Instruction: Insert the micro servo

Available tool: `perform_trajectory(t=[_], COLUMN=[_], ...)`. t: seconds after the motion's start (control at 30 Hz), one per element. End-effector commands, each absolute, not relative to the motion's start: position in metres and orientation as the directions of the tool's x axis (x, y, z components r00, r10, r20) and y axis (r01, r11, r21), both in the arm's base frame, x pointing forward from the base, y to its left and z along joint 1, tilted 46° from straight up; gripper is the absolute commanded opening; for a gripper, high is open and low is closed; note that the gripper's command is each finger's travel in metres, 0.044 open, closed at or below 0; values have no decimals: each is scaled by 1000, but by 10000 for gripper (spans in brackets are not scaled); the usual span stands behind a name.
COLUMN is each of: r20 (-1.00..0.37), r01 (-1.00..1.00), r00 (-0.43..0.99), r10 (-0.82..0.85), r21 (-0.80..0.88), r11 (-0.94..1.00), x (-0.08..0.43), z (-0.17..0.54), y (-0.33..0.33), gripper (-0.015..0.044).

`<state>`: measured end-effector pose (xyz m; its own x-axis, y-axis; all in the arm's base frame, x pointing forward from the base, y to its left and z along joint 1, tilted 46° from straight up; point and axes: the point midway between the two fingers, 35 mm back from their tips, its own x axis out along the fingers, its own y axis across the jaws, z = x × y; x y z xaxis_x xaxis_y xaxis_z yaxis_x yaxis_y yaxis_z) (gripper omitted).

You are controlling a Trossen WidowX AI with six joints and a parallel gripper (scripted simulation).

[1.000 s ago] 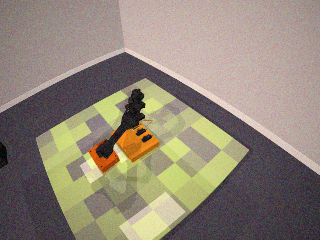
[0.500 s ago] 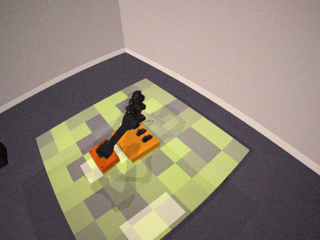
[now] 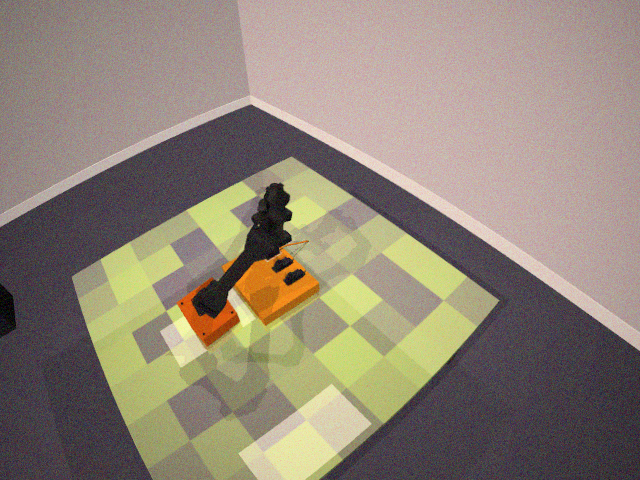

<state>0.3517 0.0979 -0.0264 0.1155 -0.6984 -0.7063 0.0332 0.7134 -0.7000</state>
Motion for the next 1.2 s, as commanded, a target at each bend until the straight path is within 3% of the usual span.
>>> perform_trajectory(t=[0.0,1.17], r20=[-704,-703], r01=[29,29], r00=[119,119], r10=[-701,-701], r21=[-703,-704], r11=[711,710], x=[352,356], z=[-30,-54], y=[96,71], gripper=[0,0])
